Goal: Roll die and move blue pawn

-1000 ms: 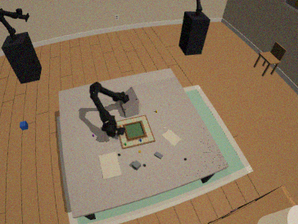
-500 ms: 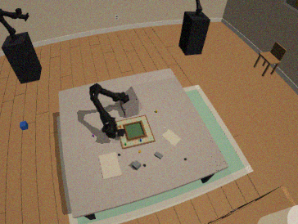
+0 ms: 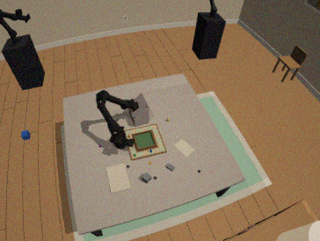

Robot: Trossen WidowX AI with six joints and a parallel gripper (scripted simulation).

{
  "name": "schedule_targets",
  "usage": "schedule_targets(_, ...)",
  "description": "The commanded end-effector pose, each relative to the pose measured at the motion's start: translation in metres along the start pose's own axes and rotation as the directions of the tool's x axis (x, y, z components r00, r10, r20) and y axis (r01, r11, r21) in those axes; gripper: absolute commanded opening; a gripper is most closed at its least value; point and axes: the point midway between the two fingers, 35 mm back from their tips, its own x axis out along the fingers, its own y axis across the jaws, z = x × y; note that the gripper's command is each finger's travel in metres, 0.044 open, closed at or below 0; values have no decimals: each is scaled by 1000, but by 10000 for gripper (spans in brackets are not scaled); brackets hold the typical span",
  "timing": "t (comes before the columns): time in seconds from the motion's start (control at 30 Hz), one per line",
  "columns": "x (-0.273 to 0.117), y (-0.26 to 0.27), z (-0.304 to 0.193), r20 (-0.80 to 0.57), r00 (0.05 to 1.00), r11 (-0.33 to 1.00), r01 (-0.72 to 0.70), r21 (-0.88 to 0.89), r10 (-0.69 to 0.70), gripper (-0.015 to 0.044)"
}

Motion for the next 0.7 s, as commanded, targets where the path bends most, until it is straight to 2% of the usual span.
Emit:
schedule_targets(0.0, 2, 1, -2, -6, 1000, 1000, -3, -10, 2, 38)
schedule_targets(0.07, -2, 2, -1, -7, 1000, 1000, -4, -10, 4, 0)
schedule_targets(0.67, -116, -7, -3, -10, 1000, 1000, -8, -10, 8, 0)
